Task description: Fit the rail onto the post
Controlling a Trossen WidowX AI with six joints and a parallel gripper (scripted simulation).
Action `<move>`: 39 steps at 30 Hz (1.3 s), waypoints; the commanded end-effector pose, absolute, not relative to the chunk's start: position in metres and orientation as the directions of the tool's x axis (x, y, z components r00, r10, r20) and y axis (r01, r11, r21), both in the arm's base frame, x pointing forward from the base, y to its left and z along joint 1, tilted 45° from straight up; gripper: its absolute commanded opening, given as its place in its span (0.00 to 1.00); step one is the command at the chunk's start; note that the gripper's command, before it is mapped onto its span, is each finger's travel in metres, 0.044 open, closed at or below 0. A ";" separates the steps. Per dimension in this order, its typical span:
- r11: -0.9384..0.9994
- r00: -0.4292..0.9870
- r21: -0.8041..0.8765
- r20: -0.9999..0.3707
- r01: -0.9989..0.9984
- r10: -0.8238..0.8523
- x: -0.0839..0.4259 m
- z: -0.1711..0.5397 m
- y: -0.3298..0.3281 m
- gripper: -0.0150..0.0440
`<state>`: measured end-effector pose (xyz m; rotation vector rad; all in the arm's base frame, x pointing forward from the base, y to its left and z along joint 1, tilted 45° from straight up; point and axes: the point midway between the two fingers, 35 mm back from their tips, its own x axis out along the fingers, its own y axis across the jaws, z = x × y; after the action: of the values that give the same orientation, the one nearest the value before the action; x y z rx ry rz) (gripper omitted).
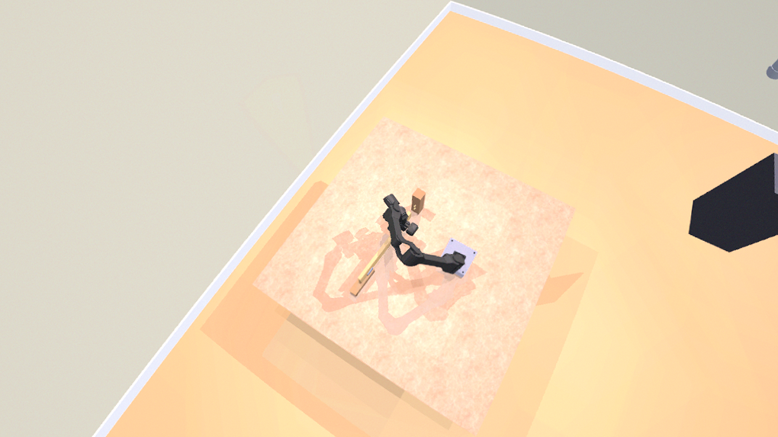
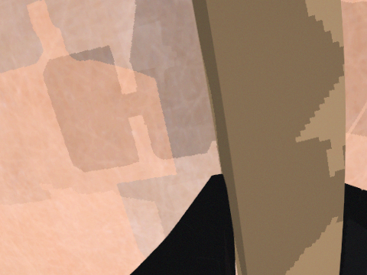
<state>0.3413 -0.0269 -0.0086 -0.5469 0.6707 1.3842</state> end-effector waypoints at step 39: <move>0.125 0.069 0.026 -0.712 -0.992 0.699 0.343 -0.003 -0.027 0.25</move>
<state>0.3407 -0.0270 -0.0074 -0.5453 0.6720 1.3847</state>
